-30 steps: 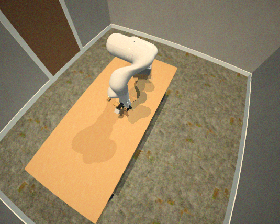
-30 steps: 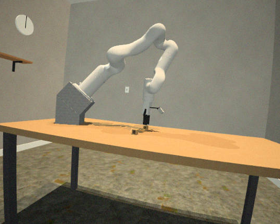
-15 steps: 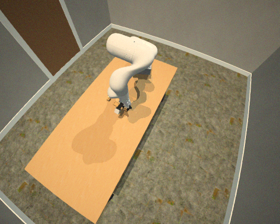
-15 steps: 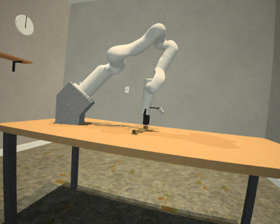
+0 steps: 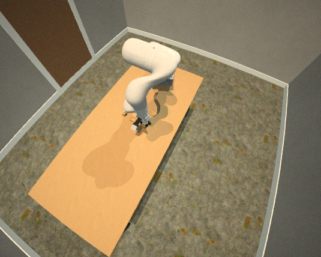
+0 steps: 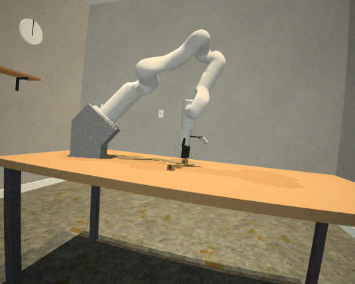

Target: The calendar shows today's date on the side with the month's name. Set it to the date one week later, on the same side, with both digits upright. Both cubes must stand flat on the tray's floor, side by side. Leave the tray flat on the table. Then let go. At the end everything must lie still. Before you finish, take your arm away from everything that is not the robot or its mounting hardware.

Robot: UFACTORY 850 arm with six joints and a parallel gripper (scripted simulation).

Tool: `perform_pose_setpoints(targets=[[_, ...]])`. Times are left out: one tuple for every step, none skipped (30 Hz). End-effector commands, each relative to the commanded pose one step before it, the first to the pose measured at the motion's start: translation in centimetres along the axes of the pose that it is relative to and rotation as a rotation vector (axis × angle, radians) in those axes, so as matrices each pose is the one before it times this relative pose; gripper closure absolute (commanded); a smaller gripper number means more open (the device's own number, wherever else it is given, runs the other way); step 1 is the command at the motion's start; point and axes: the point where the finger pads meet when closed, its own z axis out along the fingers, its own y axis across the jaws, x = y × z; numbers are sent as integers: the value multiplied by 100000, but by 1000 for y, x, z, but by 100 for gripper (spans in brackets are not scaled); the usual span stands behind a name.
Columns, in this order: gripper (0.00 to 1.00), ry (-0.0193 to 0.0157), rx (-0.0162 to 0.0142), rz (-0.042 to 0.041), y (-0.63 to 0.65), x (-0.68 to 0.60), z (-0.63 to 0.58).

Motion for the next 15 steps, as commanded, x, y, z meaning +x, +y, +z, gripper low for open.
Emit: perform_pose_setpoints(targets=[[51, 78, 9, -3, -5, 37, -19], [51, 0, 0, 0, 0, 0, 0], [51, 0, 0, 0, 0, 0, 0], [51, 0, 0, 0, 0, 0, 0], [51, 0, 0, 0, 0, 0, 1], [51, 0, 0, 0, 0, 0, 6], [51, 0, 0, 0, 0, 0, 16], [51, 0, 0, 0, 0, 0, 29], [51, 0, 0, 0, 0, 0, 0], [51, 0, 0, 0, 0, 0, 0], [51, 0, 0, 0, 0, 0, 45], [51, 0, 0, 0, 0, 0, 62], [51, 0, 0, 0, 0, 0, 80], [51, 0, 0, 0, 0, 0, 97], [51, 0, -1, 0, 0, -1, 114]])
